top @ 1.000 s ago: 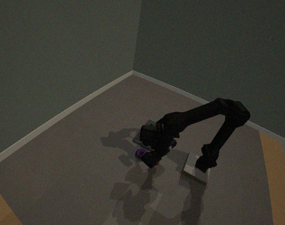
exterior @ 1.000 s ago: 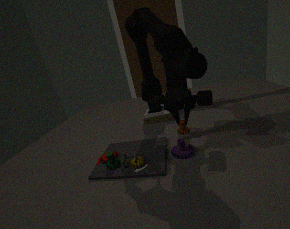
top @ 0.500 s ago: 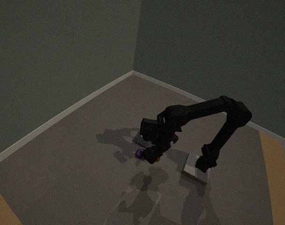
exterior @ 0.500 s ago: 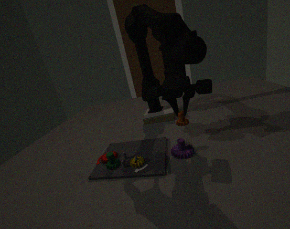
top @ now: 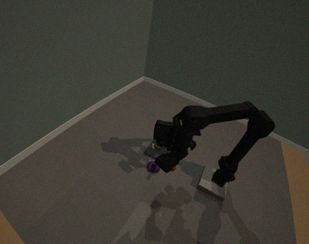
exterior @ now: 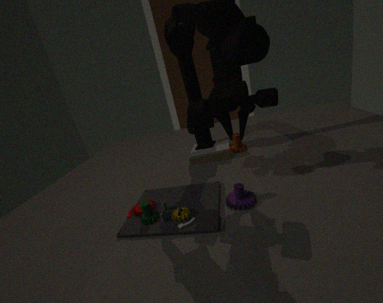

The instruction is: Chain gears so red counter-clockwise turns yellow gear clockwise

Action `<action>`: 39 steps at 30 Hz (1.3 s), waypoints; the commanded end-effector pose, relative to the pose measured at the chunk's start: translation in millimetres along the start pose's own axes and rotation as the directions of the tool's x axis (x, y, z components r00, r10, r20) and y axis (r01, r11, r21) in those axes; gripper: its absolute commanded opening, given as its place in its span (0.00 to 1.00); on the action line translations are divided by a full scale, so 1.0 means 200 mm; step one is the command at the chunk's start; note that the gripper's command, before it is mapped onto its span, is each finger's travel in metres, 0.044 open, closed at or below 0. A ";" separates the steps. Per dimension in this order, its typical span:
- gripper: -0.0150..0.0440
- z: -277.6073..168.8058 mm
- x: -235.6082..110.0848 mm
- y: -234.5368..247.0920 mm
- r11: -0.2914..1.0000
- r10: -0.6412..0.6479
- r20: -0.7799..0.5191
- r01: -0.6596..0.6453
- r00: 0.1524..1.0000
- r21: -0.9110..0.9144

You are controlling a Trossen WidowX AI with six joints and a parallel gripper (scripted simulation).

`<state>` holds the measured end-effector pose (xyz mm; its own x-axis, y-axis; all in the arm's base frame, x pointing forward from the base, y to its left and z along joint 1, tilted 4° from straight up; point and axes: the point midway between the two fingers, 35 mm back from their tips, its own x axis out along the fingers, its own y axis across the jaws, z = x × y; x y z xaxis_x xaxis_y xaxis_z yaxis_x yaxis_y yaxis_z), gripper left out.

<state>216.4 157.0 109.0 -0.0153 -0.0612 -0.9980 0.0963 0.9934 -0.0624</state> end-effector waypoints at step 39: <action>0.25 0.14 -0.24 -0.09 1.000 0.007 0.009 -0.007 1.000 0.002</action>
<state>234.2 141.4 158.6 -0.0128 -0.0563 -0.9983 0.1006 0.9933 -0.0573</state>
